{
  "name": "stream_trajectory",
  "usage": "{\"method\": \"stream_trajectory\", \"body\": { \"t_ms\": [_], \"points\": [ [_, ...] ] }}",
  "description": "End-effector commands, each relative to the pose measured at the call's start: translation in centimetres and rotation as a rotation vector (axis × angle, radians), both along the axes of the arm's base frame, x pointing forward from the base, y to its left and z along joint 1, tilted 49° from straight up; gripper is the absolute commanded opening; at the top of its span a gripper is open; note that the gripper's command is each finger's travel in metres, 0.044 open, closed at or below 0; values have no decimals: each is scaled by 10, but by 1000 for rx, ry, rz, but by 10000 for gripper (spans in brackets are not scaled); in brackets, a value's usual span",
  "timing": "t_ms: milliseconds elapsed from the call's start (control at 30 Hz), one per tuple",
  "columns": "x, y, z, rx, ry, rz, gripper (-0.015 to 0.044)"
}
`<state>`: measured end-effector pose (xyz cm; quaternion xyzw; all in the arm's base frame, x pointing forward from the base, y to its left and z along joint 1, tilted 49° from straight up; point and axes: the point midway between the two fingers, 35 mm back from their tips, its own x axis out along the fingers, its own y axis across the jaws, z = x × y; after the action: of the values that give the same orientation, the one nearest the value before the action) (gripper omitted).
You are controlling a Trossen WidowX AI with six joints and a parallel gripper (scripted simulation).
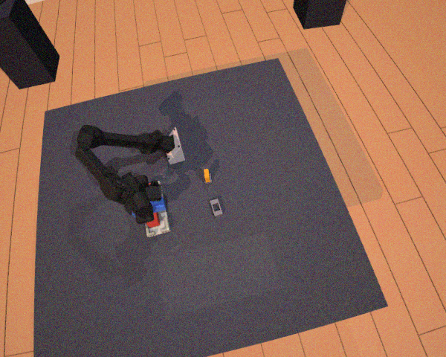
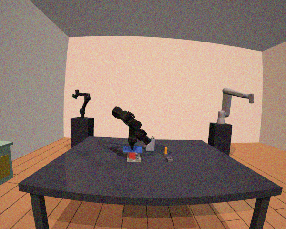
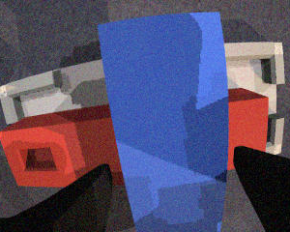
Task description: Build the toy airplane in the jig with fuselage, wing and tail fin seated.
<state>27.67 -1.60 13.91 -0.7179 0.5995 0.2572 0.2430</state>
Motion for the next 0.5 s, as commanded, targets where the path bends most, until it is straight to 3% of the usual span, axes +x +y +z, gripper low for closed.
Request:
{"method": "stream_trajectory", "body": {
  "t_ms": [0,333,467],
  "points": [
    [0,0,0,0,-2,-1,424],
    [0,2,2,1,-2,4,440],
    [-9,45,39,22,-2,96,440]
  ]
}}
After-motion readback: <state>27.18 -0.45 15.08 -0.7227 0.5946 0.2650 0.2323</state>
